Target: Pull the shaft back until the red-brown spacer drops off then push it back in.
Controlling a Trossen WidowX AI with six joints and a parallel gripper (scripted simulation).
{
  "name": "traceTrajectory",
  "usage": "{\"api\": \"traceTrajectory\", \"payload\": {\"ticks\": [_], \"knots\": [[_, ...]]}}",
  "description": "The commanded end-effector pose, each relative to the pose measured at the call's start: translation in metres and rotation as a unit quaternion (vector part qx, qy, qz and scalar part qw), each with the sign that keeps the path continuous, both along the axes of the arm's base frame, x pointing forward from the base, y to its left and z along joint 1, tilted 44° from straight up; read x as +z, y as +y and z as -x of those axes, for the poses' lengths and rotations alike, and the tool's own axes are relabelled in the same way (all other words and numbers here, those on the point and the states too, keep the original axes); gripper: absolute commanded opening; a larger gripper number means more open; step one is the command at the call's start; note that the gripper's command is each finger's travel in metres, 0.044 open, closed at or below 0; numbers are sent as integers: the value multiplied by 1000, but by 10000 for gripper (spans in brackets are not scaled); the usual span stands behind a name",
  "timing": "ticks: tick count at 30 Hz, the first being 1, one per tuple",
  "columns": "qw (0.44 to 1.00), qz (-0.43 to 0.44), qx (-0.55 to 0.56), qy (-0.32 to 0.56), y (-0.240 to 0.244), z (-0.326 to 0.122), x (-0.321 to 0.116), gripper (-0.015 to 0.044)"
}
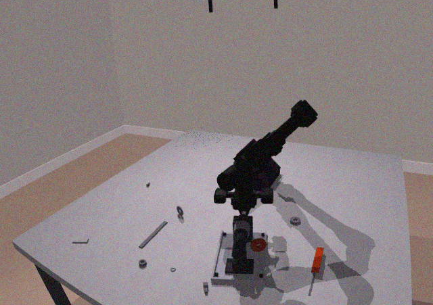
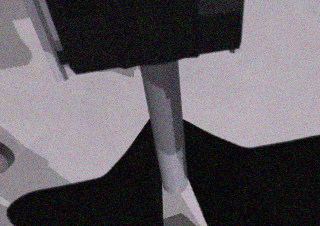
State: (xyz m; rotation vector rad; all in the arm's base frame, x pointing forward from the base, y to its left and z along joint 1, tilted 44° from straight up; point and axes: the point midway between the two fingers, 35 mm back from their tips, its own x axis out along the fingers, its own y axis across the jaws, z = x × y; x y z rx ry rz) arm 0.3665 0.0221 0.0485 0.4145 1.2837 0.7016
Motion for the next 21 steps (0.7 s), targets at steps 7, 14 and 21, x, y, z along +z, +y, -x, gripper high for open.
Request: {"api": "traceTrajectory", "payload": {"ticks": [7, 14, 21], "knots": [[1000, -1, -3, -4, 0, -6, 4, 0], [1000, -1, -3, -4, 0, -8, 4, 0], [1000, -1, -3, -4, 0, -10, 5, 0]]}}
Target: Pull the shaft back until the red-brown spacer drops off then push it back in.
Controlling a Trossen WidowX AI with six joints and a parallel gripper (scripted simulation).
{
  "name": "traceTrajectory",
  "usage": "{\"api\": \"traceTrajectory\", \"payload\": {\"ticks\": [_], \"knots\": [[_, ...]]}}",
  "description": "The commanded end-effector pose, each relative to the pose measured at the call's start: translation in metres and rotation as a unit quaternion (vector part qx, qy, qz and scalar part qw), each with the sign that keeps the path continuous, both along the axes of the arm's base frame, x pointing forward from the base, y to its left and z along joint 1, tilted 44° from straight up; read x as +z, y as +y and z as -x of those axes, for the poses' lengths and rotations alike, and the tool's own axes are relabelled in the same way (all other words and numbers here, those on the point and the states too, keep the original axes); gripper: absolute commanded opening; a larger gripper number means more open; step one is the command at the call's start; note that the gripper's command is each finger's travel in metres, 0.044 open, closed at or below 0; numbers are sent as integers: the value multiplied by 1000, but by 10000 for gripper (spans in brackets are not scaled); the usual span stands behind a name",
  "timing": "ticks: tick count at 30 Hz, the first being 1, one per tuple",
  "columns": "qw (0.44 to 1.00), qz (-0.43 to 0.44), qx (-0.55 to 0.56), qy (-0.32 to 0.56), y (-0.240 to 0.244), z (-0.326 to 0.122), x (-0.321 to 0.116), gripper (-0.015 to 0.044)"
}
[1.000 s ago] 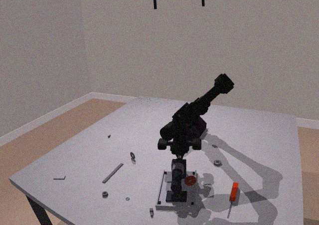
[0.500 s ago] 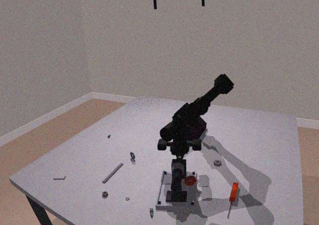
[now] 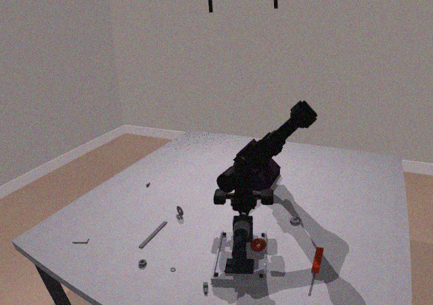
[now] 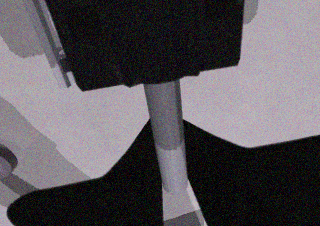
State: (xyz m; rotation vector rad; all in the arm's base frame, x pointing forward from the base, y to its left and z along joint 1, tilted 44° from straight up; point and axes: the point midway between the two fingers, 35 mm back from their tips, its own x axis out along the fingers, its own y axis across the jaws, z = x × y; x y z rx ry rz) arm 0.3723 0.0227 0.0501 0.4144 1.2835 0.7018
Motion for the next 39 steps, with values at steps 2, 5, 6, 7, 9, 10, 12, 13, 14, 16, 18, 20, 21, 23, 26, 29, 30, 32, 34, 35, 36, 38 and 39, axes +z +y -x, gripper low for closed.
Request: {"api": "traceTrajectory", "payload": {"ticks": [2, 5, 6, 7, 9, 10, 12, 13, 14, 16, 18, 20, 21, 23, 26, 29, 30, 32, 34, 35, 36, 38, 39], "knots": [[1000, -1, -3, -4, 0, -5, 3, 0], [1000, -1, -3, -4, 0, -5, 4, 0], [1000, -1, -3, -4, 0, -6, 4, 0], [1000, -1, -3, -4, 0, -6, 4, 0], [1000, -1, -3, -4, 0, -6, 4, 0], [1000, -1, -3, -4, 0, -7, 4, 0], [1000, -1, -3, -4, 0, -7, 4, 0], [1000, -1, -3, -4, 0, -8, 4, 0], [1000, -1, -3, -4, 0, -8, 4, 0], [1000, -1, -3, -4, 0, -8, 5, 0], [1000, -1, -3, -4, 0, -9, 5, 0], [1000, -1, -3, -4, 0, -9, 5, 0], [1000, -1, -3, -4, 0, -10, 5, 0], [1000, -1, -3, -4, 0, -10, 5, 0], [1000, -1, -3, -4, 0, -11, 5, 0], [1000, -1, -3, -4, 0, -12, 6, 0], [1000, -1, -3, -4, 0, -12, 6, 0], [1000, -1, -3, -4, 0, -13, 6, 0], [1000, -1, -3, -4, 0, -13, 6, 0], [1000, -1, -3, -4, 0, -14, 6, 0], [1000, -1, -3, -4, 0, -14, 6, 0], [1000, -1, -3, -4, 0, -14, 6, 0], [1000, -1, -3, -4, 0, -15, 6, 0]]}}
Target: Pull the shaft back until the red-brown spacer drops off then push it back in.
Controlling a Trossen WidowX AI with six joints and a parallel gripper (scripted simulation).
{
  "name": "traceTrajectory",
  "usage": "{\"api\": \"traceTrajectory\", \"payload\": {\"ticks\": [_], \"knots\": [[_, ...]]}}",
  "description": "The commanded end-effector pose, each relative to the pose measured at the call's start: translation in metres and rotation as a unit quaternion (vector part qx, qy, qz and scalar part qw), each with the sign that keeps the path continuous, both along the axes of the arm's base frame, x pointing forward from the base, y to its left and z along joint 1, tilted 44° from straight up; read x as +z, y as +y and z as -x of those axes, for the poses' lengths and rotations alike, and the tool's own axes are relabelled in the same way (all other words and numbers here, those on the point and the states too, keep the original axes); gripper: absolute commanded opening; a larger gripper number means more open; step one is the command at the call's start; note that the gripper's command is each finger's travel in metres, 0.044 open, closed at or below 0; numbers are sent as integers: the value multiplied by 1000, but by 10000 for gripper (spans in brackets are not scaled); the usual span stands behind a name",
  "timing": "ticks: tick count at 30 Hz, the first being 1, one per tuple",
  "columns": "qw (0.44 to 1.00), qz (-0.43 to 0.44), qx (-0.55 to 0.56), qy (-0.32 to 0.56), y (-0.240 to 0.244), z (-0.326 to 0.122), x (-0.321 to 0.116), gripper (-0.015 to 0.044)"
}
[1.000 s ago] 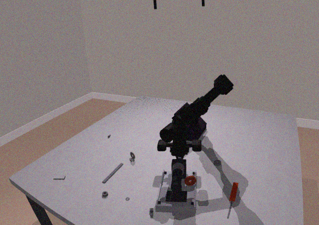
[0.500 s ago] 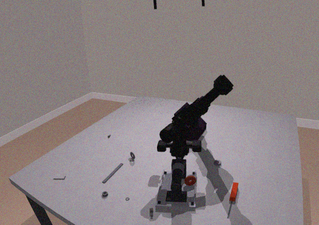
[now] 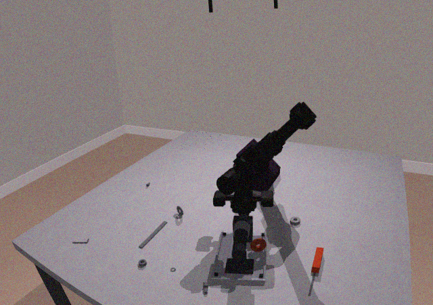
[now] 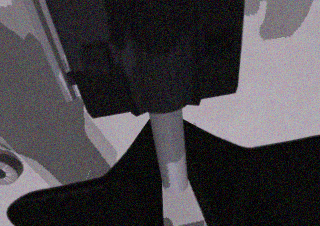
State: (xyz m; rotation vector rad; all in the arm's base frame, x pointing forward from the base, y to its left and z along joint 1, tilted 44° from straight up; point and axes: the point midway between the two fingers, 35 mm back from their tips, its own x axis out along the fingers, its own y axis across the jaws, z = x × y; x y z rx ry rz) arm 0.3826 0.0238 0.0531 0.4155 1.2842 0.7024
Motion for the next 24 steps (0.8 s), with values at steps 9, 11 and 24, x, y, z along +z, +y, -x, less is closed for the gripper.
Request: {"api": "traceTrajectory", "payload": {"ticks": [9, 11, 24], "knots": [[1000, -1, -3, -5, 0, -7, 4, 0], [1000, -1, -3, -5, 0, -7, 4, 0], [1000, -1, -3, -5, 0, -11, 5, 0]]}}
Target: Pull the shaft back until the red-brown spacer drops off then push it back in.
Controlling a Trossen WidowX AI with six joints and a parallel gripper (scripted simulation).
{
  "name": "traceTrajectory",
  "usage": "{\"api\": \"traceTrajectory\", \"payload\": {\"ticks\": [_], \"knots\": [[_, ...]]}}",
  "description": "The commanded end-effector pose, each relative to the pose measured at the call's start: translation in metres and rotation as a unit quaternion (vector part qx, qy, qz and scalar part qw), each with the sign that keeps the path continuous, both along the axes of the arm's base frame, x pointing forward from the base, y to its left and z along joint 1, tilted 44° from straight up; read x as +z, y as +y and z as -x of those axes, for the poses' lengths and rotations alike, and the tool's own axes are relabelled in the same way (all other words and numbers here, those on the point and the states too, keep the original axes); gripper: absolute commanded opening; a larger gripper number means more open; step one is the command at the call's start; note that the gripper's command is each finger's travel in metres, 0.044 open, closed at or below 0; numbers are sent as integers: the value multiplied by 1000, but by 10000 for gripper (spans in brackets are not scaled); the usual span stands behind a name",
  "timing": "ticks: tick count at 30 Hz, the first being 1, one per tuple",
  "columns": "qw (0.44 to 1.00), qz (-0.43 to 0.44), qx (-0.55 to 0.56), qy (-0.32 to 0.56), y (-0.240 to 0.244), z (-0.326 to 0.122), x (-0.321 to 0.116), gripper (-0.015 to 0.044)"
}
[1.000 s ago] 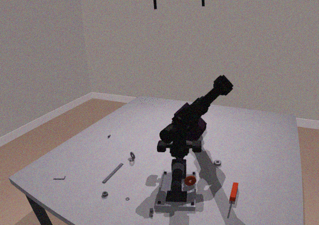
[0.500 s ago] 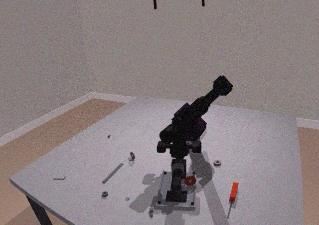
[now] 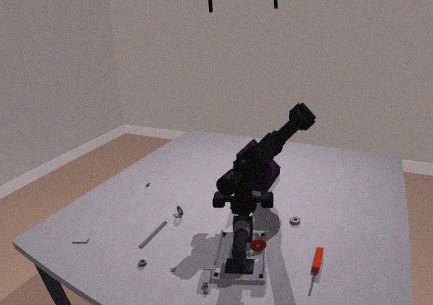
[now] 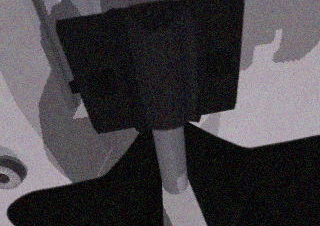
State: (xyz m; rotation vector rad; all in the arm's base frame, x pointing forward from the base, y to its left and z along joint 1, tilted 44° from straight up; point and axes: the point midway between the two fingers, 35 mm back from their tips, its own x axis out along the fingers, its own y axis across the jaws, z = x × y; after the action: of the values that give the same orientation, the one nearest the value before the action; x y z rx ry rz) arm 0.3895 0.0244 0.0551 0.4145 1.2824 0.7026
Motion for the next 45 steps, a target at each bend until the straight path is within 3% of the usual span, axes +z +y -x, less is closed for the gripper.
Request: {"api": "traceTrajectory", "payload": {"ticks": [1, 44, 45], "knots": [[1000, -1, -3, -4, -1, -4, 3, 0], [1000, -1, -3, -4, 0, -10, 5, 0], [1000, 0, 0, 0, 1, -7, 2, 26]]}}
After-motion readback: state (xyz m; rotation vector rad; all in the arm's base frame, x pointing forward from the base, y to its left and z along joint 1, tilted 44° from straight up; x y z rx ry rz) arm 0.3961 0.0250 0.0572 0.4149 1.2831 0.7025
